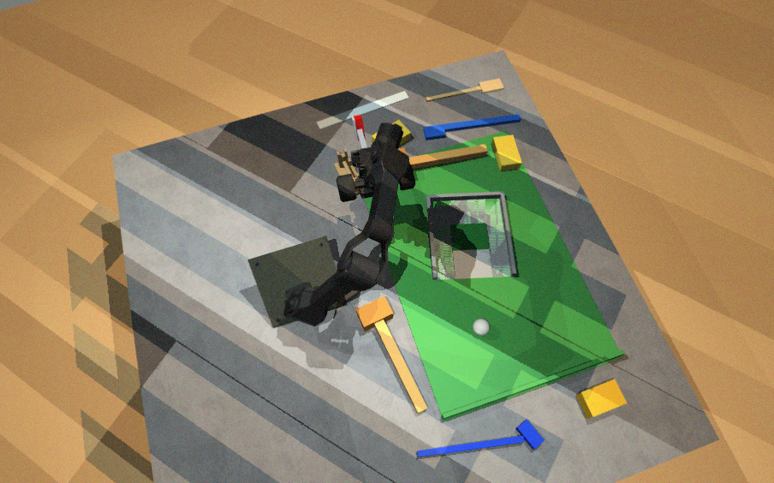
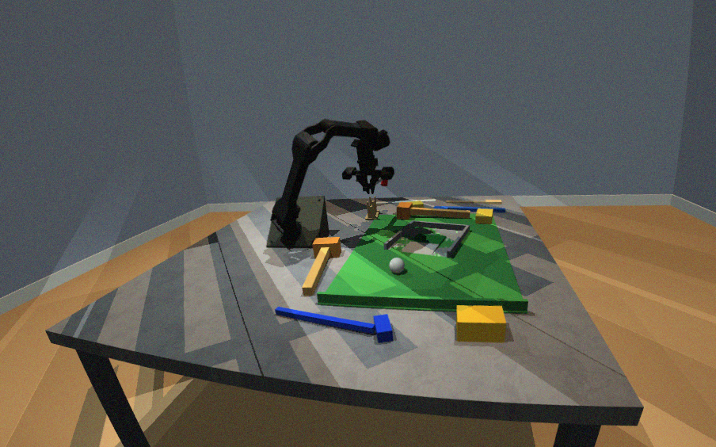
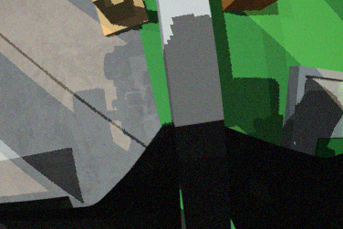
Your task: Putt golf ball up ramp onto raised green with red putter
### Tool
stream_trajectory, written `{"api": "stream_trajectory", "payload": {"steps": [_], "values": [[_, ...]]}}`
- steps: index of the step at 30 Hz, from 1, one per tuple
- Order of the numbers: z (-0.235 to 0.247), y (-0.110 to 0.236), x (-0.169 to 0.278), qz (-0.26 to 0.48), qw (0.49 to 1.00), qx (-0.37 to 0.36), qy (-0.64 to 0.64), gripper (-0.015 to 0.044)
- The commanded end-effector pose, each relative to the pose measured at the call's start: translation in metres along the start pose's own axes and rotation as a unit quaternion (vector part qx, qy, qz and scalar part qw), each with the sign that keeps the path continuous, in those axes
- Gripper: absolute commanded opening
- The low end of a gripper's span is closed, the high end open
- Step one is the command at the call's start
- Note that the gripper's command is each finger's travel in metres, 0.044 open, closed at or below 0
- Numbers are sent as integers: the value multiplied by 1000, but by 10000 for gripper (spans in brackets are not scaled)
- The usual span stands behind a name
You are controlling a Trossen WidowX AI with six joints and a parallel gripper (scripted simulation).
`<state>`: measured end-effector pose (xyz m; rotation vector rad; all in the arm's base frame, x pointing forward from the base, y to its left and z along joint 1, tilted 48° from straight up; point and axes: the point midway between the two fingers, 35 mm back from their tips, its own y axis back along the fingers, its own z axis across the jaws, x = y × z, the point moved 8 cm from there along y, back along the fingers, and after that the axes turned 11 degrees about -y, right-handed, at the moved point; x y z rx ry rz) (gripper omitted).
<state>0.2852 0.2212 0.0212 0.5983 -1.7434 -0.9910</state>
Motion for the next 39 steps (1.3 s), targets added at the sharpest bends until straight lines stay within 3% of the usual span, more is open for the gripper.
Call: {"api": "stream_trajectory", "payload": {"steps": [1,20,39], "values": [[-13,16,18,-10,999,11,-47,0],[-65,60,125,-23,956,50,-290,0],[-78,85,241,-30,850,91,-518,0]]}}
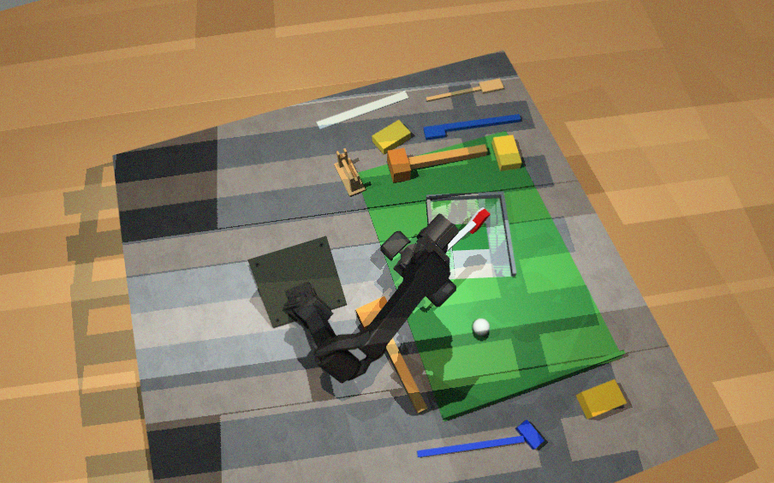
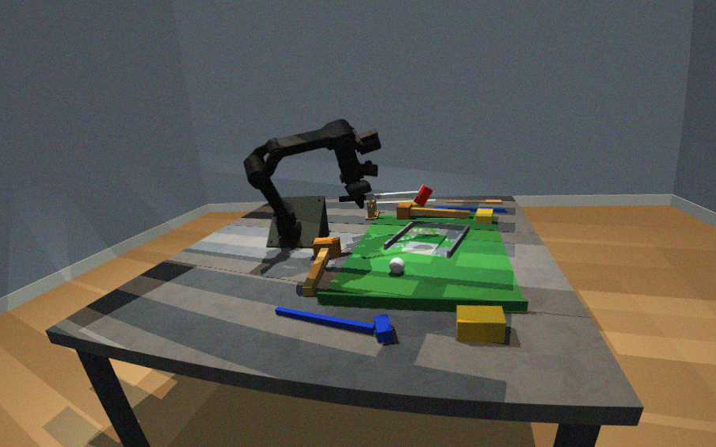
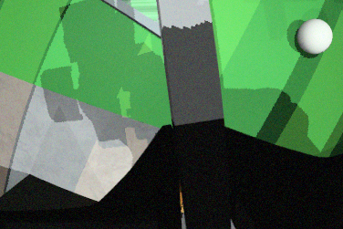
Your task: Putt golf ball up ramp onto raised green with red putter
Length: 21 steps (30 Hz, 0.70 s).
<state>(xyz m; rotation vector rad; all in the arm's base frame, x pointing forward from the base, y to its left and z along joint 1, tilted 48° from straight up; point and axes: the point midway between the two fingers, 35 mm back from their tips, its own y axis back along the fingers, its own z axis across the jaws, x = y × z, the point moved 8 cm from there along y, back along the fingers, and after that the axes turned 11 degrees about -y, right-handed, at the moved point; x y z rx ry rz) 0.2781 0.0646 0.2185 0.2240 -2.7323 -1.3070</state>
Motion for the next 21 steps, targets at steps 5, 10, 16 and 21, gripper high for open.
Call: {"api": "stream_trajectory", "payload": {"steps": [5,10,16,21], "values": [[-38,8,28,-11,995,21,-102,0],[-60,10,48,-14,985,36,-168,0],[-82,13,74,-19,968,55,-245,0],[-98,15,97,-23,949,70,-307,0]]}}
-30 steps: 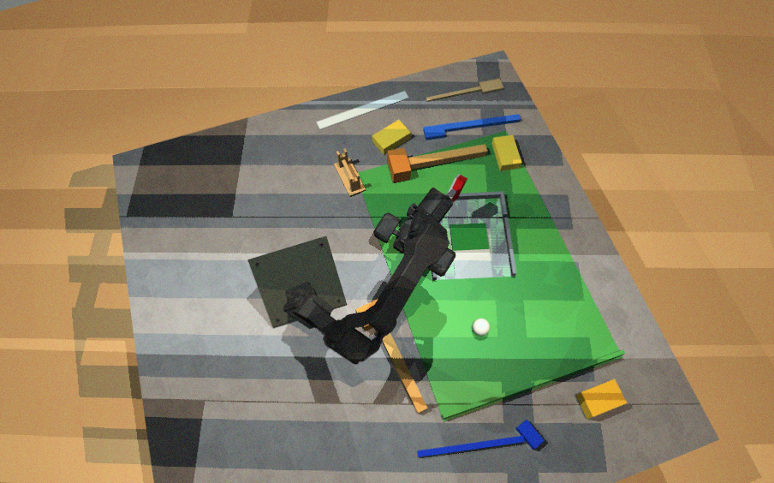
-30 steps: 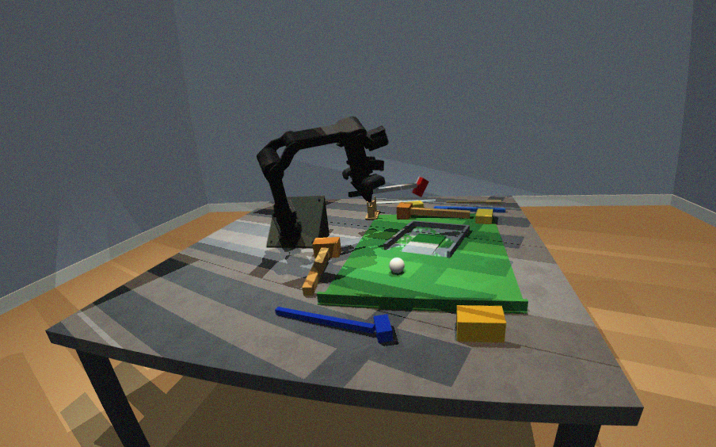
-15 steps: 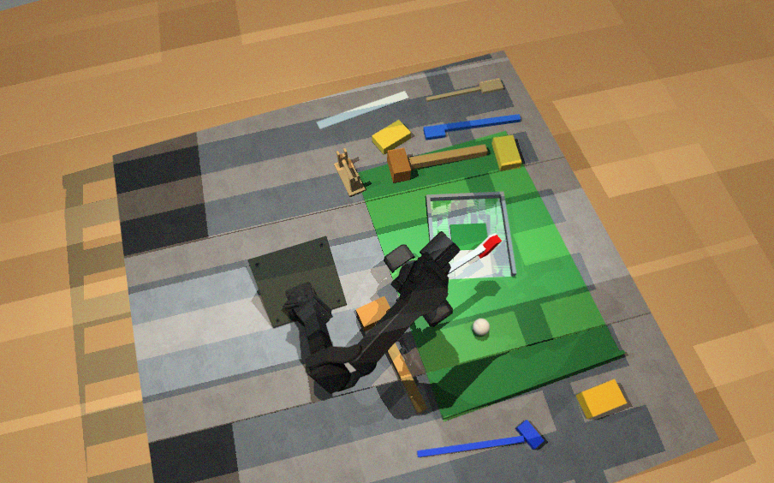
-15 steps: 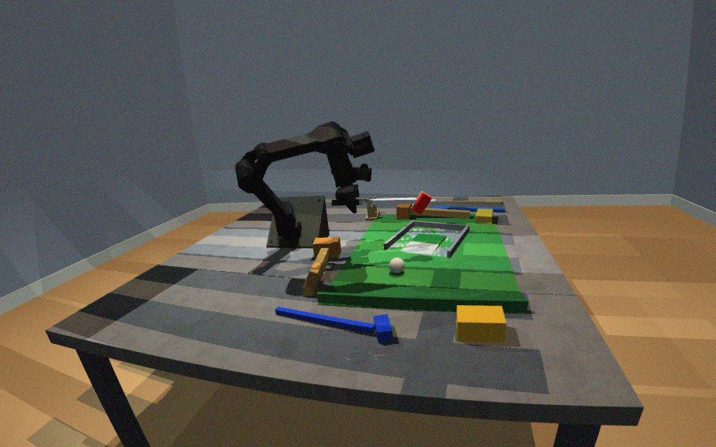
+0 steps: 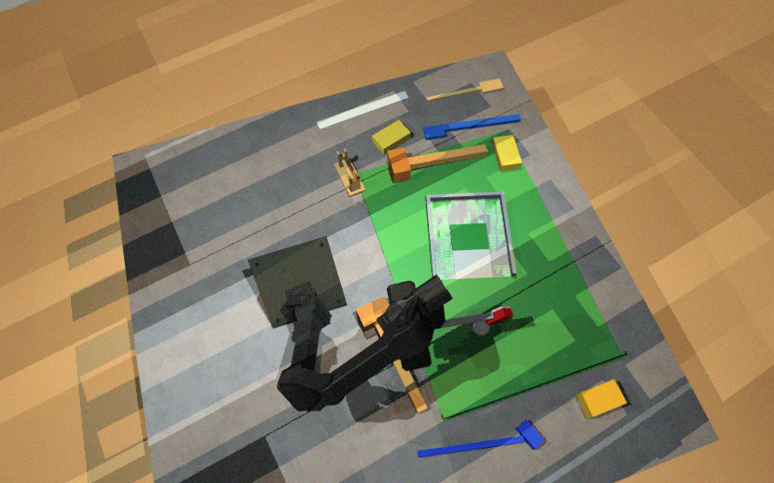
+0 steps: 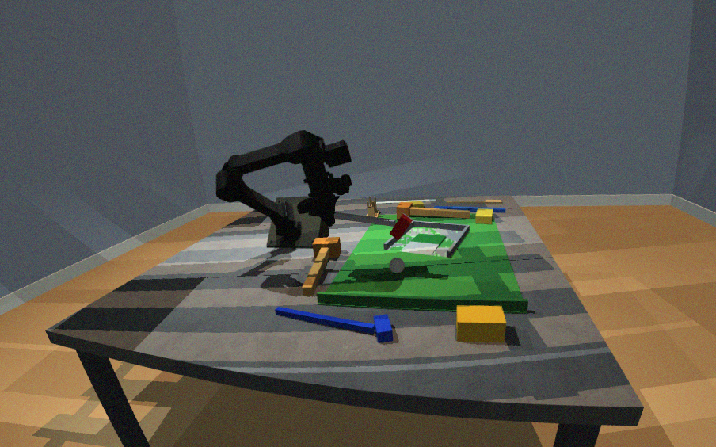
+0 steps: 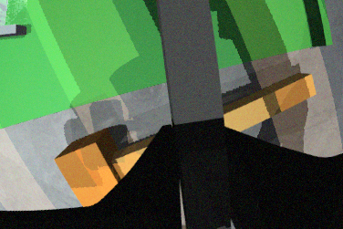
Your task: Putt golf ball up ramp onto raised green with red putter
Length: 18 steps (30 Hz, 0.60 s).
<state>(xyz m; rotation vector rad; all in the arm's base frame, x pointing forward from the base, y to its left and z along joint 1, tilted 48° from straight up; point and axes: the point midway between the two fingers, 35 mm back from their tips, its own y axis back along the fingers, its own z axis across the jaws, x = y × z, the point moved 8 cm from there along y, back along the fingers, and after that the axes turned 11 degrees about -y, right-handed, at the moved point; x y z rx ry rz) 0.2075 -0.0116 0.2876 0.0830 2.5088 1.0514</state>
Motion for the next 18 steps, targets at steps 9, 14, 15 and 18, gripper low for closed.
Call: {"api": "stream_trajectory", "payload": {"steps": [9,14,15,18], "values": [[-15,-7,5,8,999,19,-49,0],[-13,-25,-1,43,996,40,-64,0],[-13,-29,-2,50,996,44,-67,0],[-12,-38,-4,67,994,53,-74,0]]}}
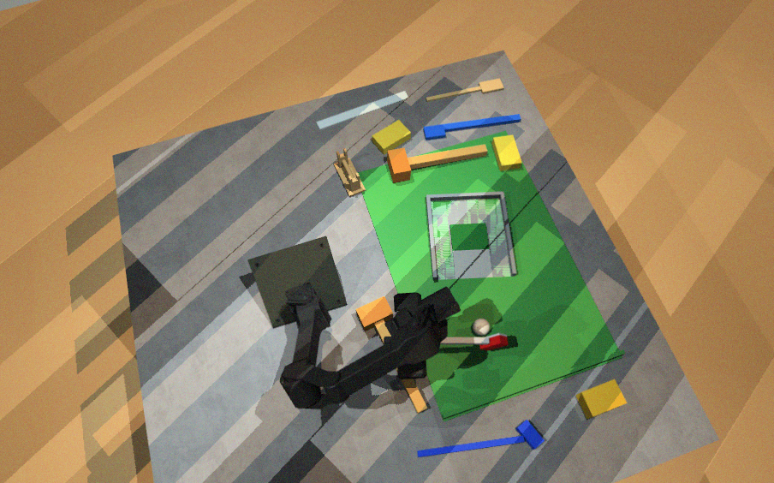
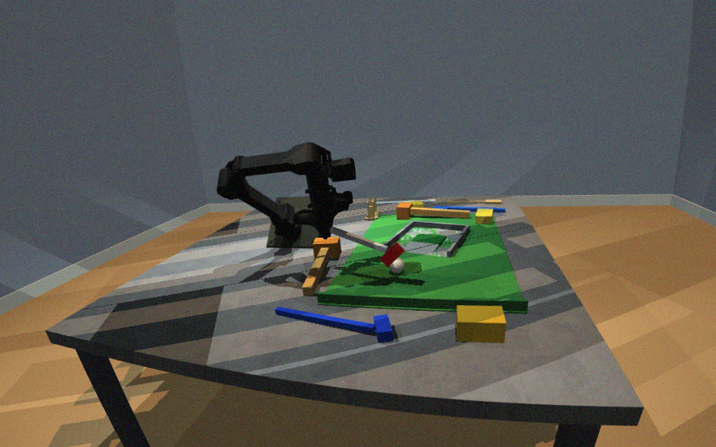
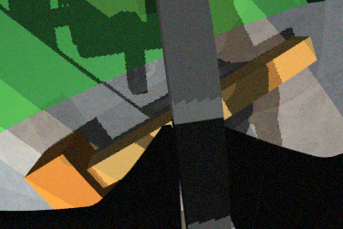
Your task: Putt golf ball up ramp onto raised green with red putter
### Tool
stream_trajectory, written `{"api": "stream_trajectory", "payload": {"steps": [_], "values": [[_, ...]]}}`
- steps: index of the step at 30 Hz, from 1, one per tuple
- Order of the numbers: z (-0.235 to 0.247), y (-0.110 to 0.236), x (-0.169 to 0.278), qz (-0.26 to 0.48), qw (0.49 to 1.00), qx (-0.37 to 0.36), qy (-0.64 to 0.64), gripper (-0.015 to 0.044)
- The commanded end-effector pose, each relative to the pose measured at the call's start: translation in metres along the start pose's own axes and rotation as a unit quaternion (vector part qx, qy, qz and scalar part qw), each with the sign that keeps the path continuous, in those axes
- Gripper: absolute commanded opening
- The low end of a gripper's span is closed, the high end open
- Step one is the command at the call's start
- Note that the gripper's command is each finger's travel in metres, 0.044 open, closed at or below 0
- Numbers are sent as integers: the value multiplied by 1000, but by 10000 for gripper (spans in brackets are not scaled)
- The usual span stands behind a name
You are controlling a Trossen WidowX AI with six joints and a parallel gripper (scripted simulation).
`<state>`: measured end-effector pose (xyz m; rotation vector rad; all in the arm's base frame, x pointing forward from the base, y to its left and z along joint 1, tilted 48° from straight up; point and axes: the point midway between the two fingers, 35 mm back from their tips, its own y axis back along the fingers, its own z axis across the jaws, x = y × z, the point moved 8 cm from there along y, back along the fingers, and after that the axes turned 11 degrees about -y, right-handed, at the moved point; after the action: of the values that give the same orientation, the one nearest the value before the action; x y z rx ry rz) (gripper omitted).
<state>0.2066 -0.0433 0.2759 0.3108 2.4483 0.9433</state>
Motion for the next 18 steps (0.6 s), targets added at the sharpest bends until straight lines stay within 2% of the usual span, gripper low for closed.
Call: {"api": "stream_trajectory", "payload": {"steps": [1,18], "values": [[3,-8,-3,13,1000,10,-6,0],[2,-31,-3,13,1000,10,-6,0]]}}
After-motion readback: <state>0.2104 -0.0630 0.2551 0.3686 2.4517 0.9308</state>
